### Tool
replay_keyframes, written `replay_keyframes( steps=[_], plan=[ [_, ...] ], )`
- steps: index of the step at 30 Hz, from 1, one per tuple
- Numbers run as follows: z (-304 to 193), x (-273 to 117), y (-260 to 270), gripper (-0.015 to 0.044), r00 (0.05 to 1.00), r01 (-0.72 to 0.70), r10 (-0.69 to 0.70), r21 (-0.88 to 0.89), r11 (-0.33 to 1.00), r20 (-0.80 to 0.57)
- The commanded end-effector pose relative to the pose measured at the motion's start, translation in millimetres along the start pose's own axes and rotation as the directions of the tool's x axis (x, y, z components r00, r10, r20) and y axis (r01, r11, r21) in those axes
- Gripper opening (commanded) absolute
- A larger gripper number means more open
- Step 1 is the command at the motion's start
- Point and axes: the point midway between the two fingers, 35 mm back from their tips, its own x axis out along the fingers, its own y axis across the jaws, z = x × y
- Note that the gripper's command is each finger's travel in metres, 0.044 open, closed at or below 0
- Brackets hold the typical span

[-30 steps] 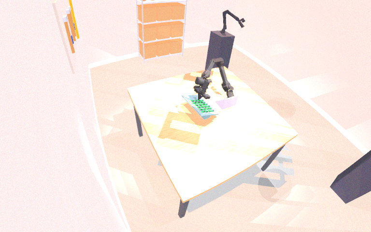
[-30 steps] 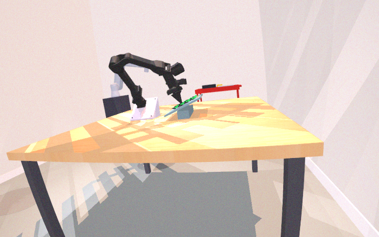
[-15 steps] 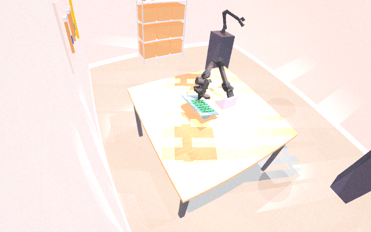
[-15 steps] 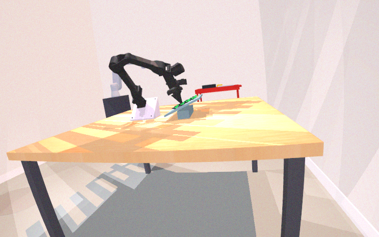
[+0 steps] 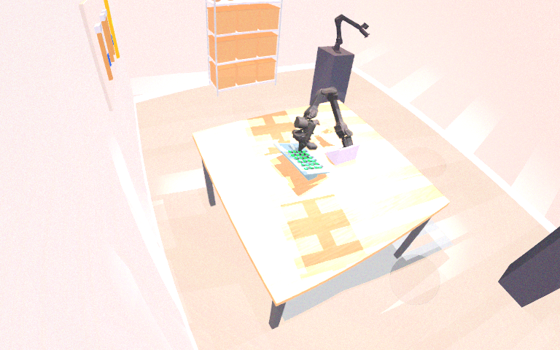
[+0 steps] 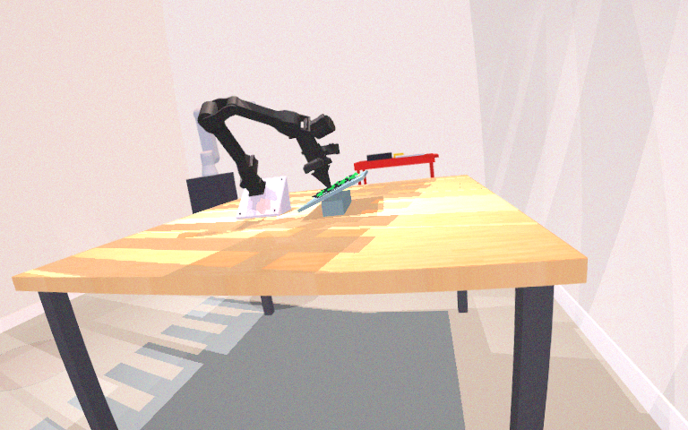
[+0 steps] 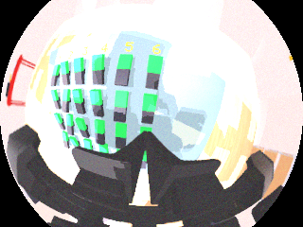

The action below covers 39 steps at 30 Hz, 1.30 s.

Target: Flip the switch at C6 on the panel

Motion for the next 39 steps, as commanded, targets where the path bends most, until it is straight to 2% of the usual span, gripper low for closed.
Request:
replay_keyframes(
  steps=[1, 8, 12, 14, 19, 25, 39],
  plan=[
    [-1.0, 1.3, 1.3, 0.0000, 1.000, -0.004, 0.004, -0.007, 1.000, -0.002],
    [-0.1, -1.6, 0.2, 0.0000, 1.000, 0.000, 0.000, -0.001, 1.000, 0.000],
    [-1.7, -52.5, 2.2, 0.0000, 1.000, -0.008, 0.008, -0.007, 1.000, 0.018],
    [-3.3, -63.0, 1.8, 0.0000, 1.000, -0.007, 0.008, -0.009, 1.000, 0.022],
    [-2.6, -63.3, 4.5, 0.0000, 1.000, -0.009, 0.009, -0.009, 1.000, 0.023],
    [6.7, -70.8, 78.4, 0.0000, 1.000, -0.013, 0.013, -0.008, 1.000, 0.023],
    [6.6, -71.0, 80.7, 0.0000, 1.000, -0.012, 0.012, -0.007, 1.000, 0.023]
  ],
)
